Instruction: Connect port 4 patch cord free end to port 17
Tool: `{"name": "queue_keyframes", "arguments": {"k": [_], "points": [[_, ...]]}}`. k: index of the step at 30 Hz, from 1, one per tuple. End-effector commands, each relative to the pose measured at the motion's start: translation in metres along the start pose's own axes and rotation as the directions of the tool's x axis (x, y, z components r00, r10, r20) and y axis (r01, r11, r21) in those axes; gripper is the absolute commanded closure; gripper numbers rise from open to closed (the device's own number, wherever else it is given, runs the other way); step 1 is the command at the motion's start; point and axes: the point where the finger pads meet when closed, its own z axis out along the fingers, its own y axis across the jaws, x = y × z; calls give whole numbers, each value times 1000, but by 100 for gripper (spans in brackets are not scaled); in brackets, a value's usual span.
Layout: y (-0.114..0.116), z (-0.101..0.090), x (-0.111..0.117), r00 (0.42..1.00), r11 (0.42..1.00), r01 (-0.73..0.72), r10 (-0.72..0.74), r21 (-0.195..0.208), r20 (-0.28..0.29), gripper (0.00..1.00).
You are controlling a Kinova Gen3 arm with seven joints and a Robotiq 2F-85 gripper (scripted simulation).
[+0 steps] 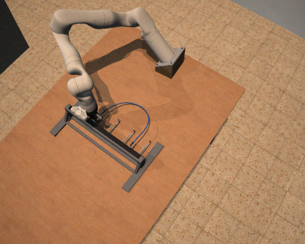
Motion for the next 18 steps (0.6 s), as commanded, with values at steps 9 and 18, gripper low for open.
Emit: {"name": "queue_keyframes", "arguments": {"k": [9,18], "points": [[0,-2,0,1000,1000,0,0,1,-2,63],[0,-9,0,1000,1000,0,0,1,-2,63]]}}
